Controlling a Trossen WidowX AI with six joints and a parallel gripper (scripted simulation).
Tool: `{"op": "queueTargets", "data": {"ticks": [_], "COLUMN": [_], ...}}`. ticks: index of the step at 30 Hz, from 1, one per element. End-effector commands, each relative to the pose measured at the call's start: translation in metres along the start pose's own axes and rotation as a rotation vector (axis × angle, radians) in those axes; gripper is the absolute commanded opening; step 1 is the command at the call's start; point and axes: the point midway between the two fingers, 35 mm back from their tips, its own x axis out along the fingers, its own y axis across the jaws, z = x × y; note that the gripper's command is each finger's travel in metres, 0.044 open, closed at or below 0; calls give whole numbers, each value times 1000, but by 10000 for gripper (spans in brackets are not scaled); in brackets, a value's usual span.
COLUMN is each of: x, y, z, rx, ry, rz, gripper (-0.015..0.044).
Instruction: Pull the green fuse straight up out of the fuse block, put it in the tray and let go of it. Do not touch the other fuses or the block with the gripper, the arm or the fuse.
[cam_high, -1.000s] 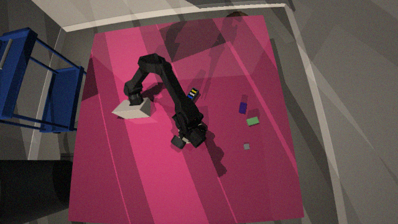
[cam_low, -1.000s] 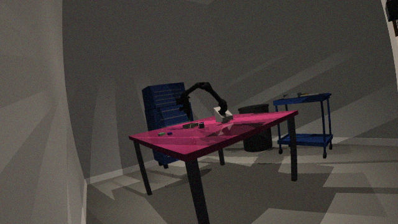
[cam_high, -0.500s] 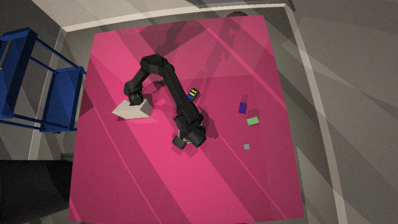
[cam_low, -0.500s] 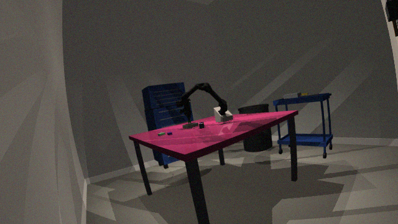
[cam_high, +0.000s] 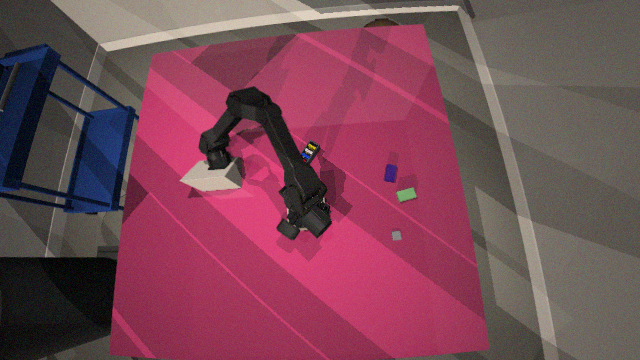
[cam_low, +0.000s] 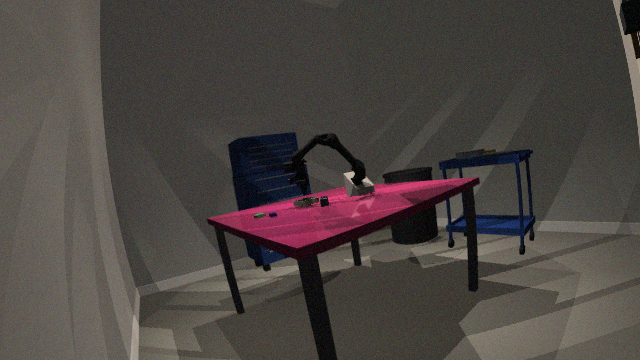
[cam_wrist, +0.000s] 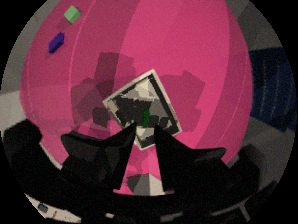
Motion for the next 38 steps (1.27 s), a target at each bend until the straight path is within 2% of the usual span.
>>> {"op": "queueTargets", "data": {"ticks": [1, 6, 10, 38], "x": [0, -3, -37, -35], "y": [0, 0, -1, -2], "z": [0, 0, -1, -2], "rx": [0, 1, 10, 18], "ry": [0, 0, 6, 7], "rz": [0, 0, 5, 13], "gripper": [210, 330, 330, 330]}}
